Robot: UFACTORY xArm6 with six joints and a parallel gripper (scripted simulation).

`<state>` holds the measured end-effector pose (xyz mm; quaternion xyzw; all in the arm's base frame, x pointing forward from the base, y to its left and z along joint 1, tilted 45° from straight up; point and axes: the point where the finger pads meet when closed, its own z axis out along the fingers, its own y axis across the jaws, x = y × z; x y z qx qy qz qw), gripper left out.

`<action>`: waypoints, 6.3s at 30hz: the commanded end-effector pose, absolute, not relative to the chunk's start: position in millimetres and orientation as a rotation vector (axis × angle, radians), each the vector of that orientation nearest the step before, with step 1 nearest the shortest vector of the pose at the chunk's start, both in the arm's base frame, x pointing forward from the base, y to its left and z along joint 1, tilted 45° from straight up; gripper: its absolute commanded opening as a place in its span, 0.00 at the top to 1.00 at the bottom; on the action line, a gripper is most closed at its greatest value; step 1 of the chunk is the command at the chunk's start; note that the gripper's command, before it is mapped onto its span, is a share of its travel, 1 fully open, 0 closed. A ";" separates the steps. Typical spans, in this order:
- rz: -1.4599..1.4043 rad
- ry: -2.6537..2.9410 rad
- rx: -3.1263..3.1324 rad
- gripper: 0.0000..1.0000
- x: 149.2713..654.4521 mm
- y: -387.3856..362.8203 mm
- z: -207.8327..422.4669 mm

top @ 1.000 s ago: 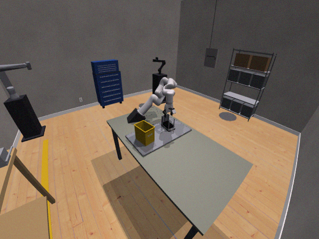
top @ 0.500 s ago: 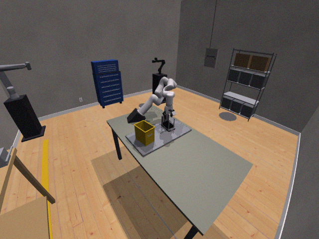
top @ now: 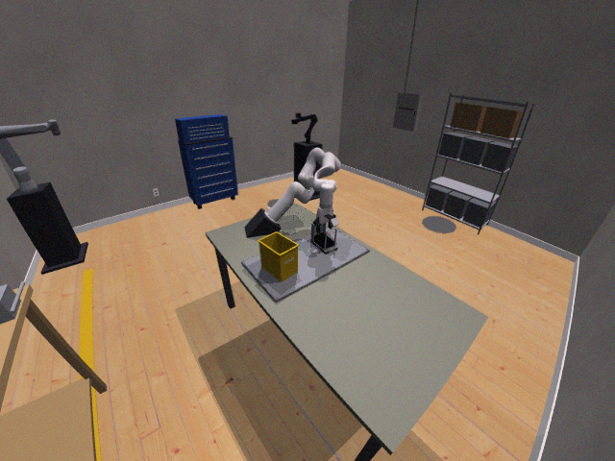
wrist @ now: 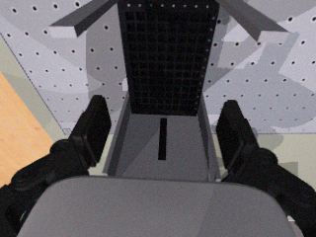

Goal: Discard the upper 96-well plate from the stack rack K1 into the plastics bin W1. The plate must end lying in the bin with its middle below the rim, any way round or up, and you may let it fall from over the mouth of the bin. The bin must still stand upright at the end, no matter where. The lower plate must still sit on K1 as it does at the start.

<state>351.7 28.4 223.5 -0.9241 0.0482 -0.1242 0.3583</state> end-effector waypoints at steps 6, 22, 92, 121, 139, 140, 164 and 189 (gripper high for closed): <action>-0.324 0.124 -2.385 0.00 356.9 38.7 212.6; -0.324 0.124 -2.384 0.00 363.1 53.9 196.0; -0.324 0.124 -2.384 0.00 370.8 72.7 175.3; -0.324 0.124 -2.384 1.00 370.6 72.4 175.7; -0.324 0.124 -2.384 1.00 370.6 72.4 175.7; -0.324 0.124 -2.384 1.00 370.6 72.4 175.7; -0.324 0.124 -2.384 1.00 368.0 65.9 182.8; -0.324 0.124 -2.384 1.00 364.5 57.2 192.3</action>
